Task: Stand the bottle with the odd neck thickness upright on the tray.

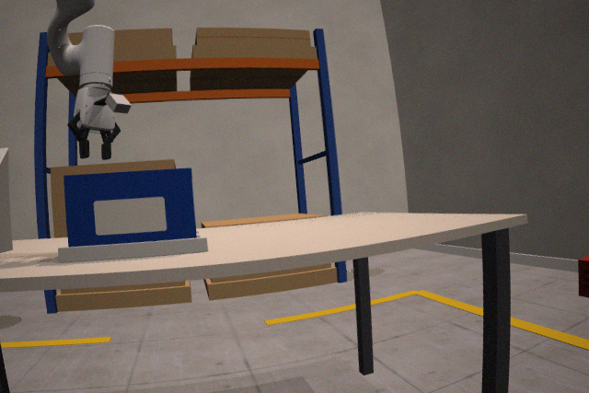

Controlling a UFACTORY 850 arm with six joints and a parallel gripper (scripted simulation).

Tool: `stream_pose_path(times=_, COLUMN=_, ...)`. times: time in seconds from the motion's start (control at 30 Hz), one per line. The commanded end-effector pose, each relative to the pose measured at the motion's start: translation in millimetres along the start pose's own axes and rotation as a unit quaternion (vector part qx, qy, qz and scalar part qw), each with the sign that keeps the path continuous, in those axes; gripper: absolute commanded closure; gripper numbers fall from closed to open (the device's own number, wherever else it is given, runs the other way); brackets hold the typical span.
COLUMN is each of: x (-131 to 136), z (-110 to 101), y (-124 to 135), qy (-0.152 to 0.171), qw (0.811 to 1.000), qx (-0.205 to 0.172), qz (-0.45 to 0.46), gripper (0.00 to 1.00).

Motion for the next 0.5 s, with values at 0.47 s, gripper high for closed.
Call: stream_pose_path(times=0.47, x=-1, z=15, y=0, qy=-0.001, qw=1.000, qx=0.000, qz=0.000, gripper=0.35)
Point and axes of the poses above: the point where the finger pads meet when closed, its own z axis out along the fingers, its own x axis across the jaws, y = z × x, the point moved 10 cm from there along -z, back along the fingers, and after that the axes turned 6 degrees about z, right-handed, at the moved point
